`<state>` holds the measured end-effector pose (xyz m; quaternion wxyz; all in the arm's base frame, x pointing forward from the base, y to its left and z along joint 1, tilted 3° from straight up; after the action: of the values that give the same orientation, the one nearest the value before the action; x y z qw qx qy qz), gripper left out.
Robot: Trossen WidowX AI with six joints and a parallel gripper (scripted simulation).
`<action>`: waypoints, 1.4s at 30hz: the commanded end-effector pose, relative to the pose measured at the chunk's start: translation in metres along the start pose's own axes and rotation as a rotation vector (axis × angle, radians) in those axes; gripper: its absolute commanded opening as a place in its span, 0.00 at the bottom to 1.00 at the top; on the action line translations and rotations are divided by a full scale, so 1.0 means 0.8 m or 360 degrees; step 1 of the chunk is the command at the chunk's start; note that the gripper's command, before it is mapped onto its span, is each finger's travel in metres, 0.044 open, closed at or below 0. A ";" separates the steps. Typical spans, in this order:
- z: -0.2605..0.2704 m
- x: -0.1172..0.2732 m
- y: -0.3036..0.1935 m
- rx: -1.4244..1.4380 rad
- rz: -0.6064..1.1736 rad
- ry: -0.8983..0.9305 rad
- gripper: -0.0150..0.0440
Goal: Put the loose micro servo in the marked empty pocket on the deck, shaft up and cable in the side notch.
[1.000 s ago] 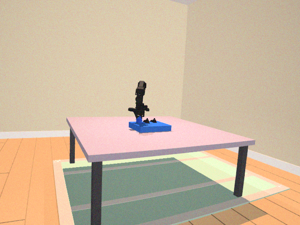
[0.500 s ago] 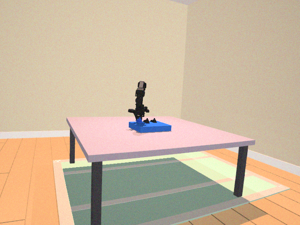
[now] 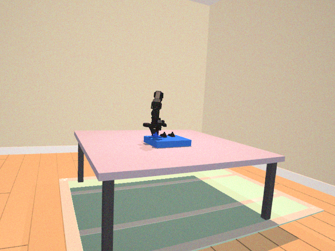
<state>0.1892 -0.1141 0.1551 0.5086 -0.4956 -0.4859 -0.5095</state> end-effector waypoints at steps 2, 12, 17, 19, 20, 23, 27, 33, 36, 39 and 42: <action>0.000 0.000 0.000 -0.0003 -0.0005 0.0000 0.43; 0.000 0.032 -0.001 -0.0003 -0.0005 0.0000 0.57; 0.001 0.044 -0.004 -0.0003 -0.0005 0.0000 0.57; 0.001 0.044 -0.003 -0.0003 -0.0005 0.0000 0.57; 0.001 0.044 -0.003 -0.0003 -0.0005 0.0000 0.57; 0.000 0.048 -0.009 -0.0009 -0.0001 0.0001 0.66; -0.003 0.086 -0.036 -0.0009 -0.0001 -0.0003 0.84; 0.001 0.123 -0.068 -0.0003 0.0002 0.0000 1.00; 0.001 0.123 -0.068 -0.0003 0.0002 0.0000 1.00; 0.002 0.136 -0.067 -0.0004 -0.0033 -0.0031 1.00; 0.005 0.159 -0.068 -0.0005 -0.0097 -0.0084 1.00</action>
<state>0.1378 -0.1159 0.2615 0.5009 -0.4956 -0.4906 -0.5126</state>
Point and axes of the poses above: the point midway between the two fingers, 35 mm back from their tips, its own x axis back along the fingers, its own z axis across the jaws, y = z × x, the point moved 8 cm from there along x, back along the fingers, and after that the axes turned 1 degree about x, right-handed, at the moved point
